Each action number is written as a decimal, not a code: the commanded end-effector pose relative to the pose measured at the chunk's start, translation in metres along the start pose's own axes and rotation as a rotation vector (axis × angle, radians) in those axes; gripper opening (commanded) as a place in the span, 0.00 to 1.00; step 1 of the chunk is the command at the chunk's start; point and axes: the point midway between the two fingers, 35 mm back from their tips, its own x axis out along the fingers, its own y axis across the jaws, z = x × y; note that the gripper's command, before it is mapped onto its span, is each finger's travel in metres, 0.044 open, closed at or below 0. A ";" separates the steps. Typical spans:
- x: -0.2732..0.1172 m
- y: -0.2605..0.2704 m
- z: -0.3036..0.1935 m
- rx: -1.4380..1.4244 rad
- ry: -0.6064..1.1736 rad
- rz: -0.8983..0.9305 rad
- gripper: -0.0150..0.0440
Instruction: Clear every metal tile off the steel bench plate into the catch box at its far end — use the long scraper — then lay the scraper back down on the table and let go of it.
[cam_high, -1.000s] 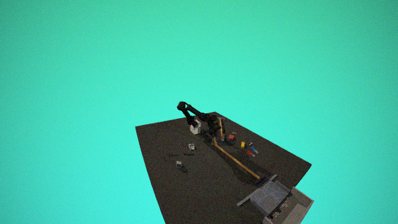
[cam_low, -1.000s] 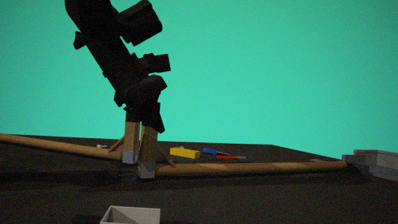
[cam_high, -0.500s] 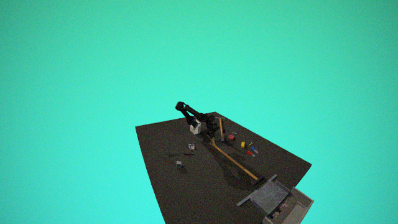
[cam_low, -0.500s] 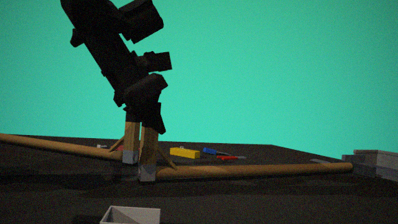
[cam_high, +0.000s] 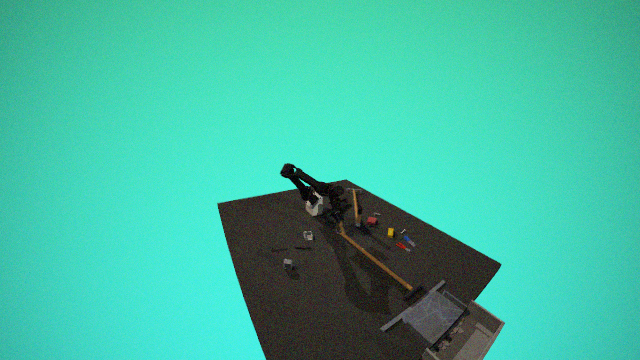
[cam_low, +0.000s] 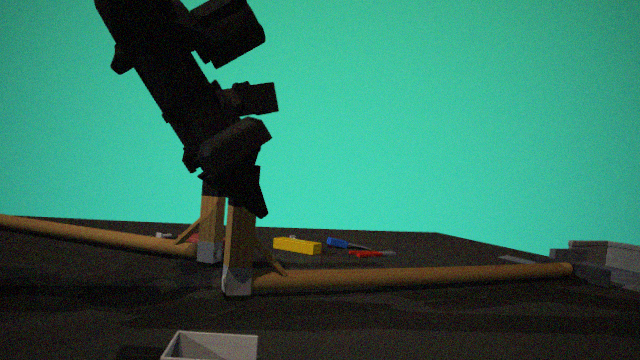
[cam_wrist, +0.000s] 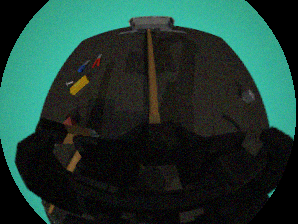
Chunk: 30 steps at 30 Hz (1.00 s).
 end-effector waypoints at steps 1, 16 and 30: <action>0.002 -0.004 0.009 0.012 -0.011 -0.004 0.25; 0.015 -0.011 0.027 0.016 -0.012 -0.008 0.25; 0.029 -0.015 0.044 0.020 -0.015 -0.013 0.25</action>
